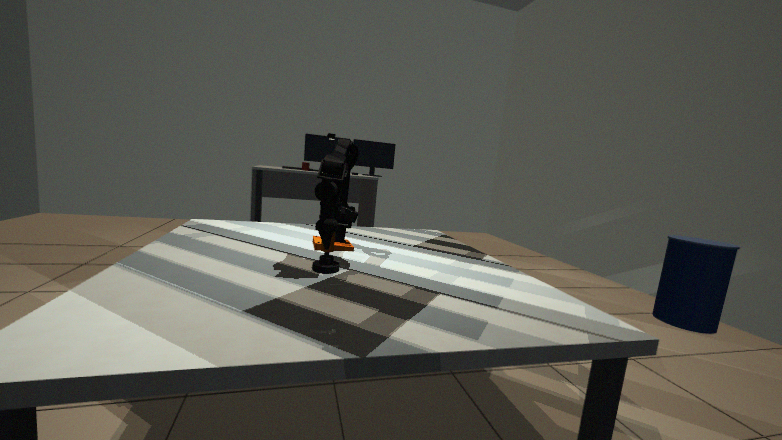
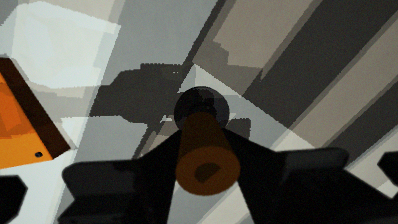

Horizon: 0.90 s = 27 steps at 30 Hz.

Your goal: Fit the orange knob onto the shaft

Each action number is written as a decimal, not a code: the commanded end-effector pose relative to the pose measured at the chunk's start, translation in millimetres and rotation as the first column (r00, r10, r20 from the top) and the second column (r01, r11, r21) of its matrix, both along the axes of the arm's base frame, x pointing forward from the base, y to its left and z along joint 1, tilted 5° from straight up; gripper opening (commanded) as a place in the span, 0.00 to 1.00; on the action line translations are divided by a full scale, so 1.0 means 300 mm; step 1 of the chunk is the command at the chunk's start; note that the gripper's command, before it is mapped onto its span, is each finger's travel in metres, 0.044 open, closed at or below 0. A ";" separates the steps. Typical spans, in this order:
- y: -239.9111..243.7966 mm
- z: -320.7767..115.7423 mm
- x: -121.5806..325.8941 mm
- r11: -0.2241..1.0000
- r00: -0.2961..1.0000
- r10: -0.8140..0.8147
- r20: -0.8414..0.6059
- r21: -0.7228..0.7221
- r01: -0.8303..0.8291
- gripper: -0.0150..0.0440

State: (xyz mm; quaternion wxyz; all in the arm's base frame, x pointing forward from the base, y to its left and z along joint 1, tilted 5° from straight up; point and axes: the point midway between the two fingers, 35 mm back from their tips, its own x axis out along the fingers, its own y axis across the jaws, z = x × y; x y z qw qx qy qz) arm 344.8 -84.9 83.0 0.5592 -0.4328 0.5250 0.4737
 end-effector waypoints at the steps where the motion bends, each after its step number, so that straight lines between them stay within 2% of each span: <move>1: -0.004 0.016 0.005 0.992 0.992 0.122 0.016 -0.009 -0.122 0.25; 27: -0.006 -0.006 0.018 0.991 0.991 0.133 0.017 -0.009 -0.133 0.25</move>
